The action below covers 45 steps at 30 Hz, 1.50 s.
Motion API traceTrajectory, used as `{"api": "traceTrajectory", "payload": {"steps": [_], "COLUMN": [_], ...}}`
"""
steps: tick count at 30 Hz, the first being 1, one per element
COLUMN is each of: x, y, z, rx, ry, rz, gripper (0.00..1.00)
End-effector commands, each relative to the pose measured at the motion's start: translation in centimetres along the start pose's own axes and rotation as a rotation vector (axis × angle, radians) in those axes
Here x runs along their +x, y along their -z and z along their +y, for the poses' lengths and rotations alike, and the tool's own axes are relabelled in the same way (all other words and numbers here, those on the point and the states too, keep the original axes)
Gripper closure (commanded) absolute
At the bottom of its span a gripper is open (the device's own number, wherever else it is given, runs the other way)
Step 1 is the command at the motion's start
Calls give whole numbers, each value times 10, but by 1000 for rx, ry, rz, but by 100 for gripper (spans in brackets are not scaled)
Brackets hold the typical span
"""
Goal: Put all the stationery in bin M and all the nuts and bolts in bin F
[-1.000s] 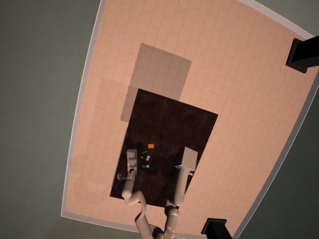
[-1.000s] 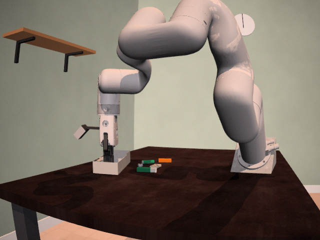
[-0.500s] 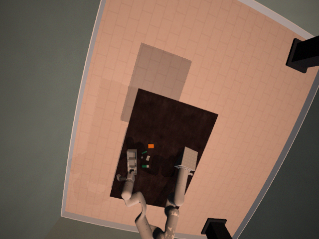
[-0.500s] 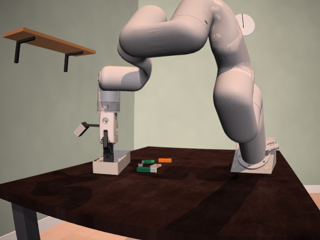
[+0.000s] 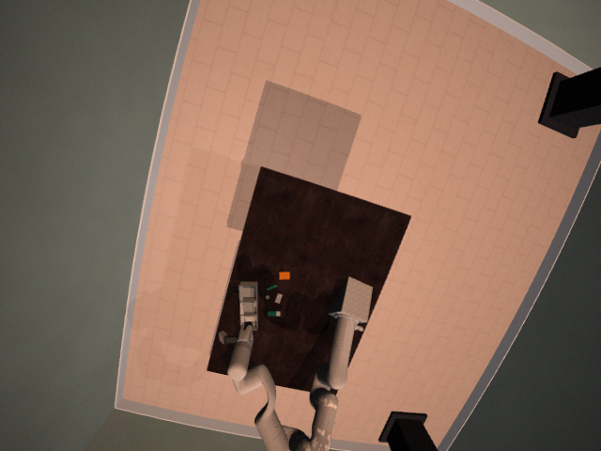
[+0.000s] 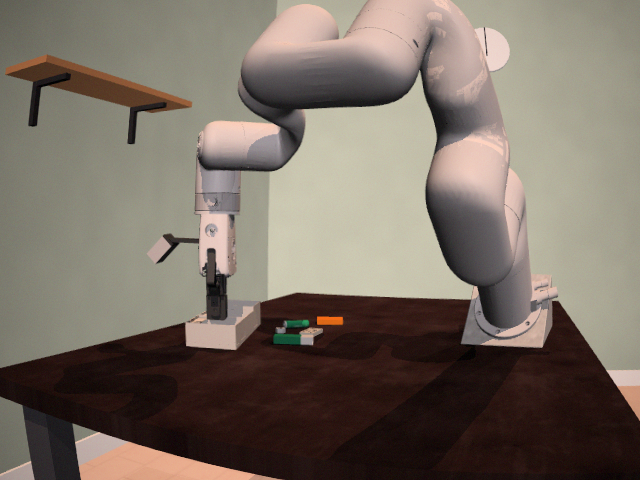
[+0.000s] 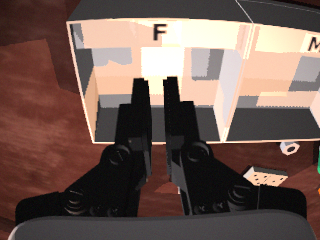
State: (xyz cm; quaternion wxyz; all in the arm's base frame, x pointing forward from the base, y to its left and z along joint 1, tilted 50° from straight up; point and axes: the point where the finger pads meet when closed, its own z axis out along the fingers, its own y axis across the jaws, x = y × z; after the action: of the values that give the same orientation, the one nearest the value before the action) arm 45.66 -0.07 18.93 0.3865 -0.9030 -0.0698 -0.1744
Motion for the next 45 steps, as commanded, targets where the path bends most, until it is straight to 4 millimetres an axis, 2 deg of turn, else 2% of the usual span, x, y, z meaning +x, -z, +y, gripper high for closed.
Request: {"api": "traceTrajectory", "payload": {"steps": [1,7,10,25,33,34,42,44,45], "x": [1,1,1,1,1,-4,-43,-43,-47], "y": [11,35,35,159,159,156,130,130,127], "z": [0,0,0,0,0,6,54,54,60], "rx": [-2,-2,-2,-2,-2,-2,-3,-3,-3], "ry": [1,1,1,1,1,-20,-20,-20,-20], "rz": [3,3,3,2,2,2,2,2,2], "gripper": [93,93,93,93,93,44,44,44,44]}}
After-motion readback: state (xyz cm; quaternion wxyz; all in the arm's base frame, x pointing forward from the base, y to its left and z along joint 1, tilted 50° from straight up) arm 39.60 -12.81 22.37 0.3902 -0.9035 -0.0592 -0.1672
